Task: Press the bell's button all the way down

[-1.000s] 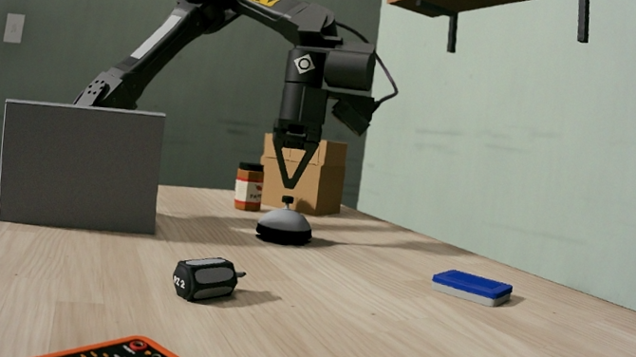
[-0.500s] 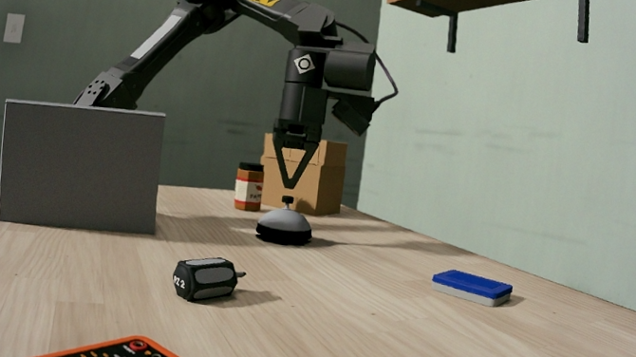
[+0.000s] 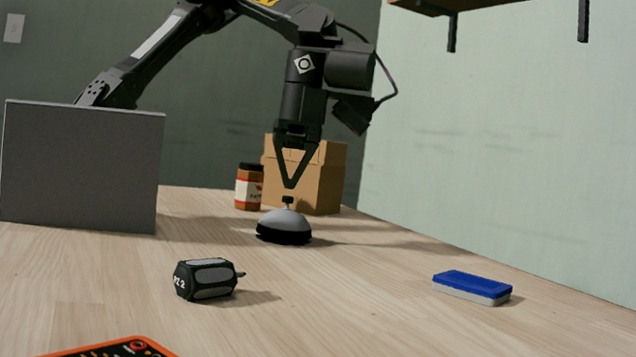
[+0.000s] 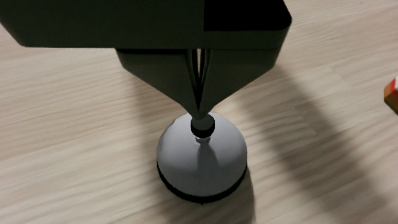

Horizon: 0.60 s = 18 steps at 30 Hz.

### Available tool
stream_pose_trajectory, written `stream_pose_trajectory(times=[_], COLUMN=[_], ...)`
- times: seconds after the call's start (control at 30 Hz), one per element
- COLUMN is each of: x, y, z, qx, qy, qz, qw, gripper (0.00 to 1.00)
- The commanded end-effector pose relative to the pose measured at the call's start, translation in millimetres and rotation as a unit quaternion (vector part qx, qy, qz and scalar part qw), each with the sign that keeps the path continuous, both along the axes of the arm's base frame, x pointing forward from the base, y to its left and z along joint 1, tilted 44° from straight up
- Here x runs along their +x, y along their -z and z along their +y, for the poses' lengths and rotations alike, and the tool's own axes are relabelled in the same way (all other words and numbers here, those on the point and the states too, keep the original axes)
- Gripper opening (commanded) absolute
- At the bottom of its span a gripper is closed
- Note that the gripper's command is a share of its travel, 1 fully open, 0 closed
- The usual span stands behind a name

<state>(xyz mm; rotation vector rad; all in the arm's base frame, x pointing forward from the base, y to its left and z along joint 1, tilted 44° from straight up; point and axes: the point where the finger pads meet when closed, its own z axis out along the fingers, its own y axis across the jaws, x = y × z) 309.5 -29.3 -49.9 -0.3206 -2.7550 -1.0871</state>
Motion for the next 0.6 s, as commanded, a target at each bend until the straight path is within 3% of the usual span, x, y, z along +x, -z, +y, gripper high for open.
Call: stream_pose_trajectory(times=[0.0, 0.07, 0.27, 0.57], x=[1.7, 12.2, 3.4, 8.2], y=[-3.2, -6.9, -4.9, -6.2], z=[-0.5, -4.2, 0.6, -0.2], qx=[0.000, -0.007, -0.001, -0.005], qy=[0.010, 0.008, 0.012, 0.010], qz=[-0.007, -0.021, -0.010, -0.017], qw=[1.000, 1.000, 1.000, 1.000], gripper=[0.00, 0.00, 0.00, 0.00])
